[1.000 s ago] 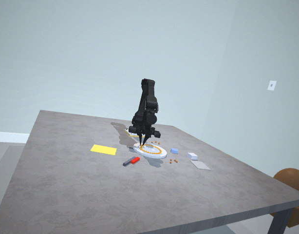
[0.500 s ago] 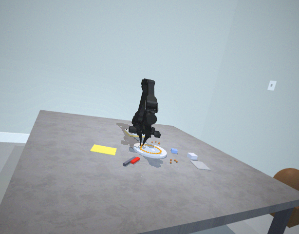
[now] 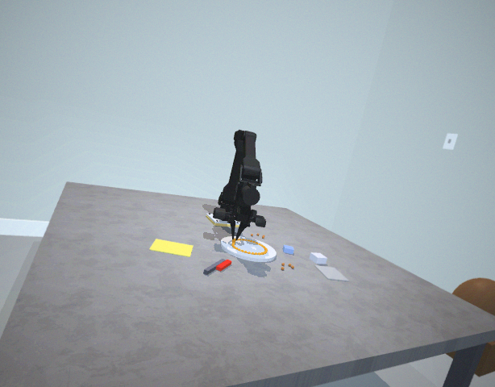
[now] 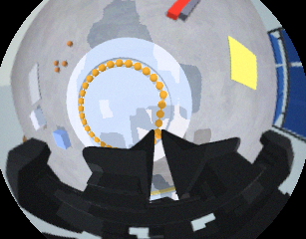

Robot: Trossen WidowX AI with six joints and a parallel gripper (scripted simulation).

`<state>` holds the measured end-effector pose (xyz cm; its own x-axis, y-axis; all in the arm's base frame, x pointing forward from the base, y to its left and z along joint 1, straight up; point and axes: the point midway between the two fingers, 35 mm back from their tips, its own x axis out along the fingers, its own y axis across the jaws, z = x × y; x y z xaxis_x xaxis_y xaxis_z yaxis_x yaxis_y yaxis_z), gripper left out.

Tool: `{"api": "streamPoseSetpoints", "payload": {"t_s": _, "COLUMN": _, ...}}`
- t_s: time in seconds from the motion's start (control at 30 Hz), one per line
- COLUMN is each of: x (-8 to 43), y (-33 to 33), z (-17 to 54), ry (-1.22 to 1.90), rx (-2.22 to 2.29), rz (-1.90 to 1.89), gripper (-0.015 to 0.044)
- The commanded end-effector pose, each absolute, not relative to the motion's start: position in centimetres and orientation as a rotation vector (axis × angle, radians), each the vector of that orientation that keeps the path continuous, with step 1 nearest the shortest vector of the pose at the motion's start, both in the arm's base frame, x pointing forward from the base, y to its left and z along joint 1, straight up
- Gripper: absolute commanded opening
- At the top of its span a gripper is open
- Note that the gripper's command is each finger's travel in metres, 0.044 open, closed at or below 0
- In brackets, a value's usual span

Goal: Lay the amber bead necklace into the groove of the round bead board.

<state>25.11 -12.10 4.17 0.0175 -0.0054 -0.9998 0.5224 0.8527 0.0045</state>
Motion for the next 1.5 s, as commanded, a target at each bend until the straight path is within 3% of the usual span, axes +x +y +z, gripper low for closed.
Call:
{"api": "streamPoseSetpoints", "payload": {"t_s": 0.0, "x": 25.18, "y": -12.21, "z": 4.48, "ry": 1.504, "rx": 0.422, "rz": -0.431, "gripper": 0.0}}
{"api": "streamPoseSetpoints", "payload": {"t_s": 0.53, "x": 24.72, "y": -12.81, "z": 3.64, "ry": 1.505, "rx": 0.421, "rz": -0.432, "gripper": 0.0}}
{"api": "streamPoseSetpoints", "payload": {"t_s": 1.1, "x": 24.68, "y": -12.7, "z": 4.08, "ry": 1.507, "rx": 0.427, "rz": -0.431, "gripper": 0.044}}
{"api": "streamPoseSetpoints", "payload": {"t_s": 1.47, "x": 24.67, "y": -12.69, "z": 4.47, "ry": 1.505, "rx": 0.421, "rz": -0.432, "gripper": 0.044}}
